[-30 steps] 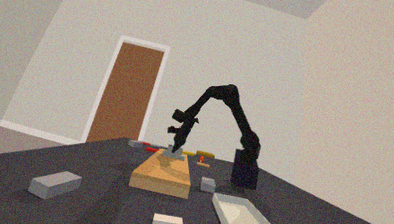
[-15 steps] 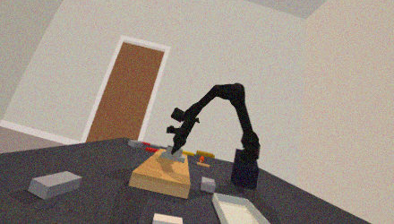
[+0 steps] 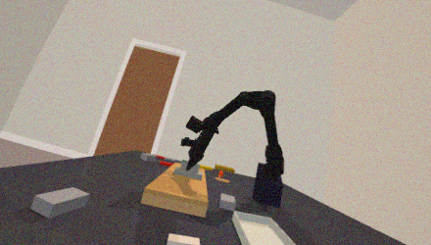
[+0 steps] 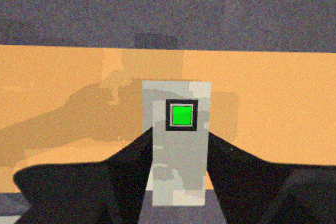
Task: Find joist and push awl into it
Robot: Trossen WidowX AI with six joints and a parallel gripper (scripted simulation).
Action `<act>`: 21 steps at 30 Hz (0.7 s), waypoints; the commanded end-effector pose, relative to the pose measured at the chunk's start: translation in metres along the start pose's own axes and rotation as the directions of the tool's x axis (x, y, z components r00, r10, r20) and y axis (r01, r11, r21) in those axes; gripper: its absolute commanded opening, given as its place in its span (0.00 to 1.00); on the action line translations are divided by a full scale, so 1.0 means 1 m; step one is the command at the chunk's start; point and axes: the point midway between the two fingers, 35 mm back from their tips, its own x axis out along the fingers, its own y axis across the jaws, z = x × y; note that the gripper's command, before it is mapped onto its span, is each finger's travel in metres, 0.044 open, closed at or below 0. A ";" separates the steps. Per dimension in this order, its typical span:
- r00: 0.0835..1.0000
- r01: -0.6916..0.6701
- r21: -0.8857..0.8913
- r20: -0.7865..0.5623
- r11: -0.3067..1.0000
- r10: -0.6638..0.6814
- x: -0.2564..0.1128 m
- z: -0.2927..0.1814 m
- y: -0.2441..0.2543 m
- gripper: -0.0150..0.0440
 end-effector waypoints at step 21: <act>1.000 -0.012 -0.006 -0.001 1.000 0.012 0.000 0.000 0.069 0.25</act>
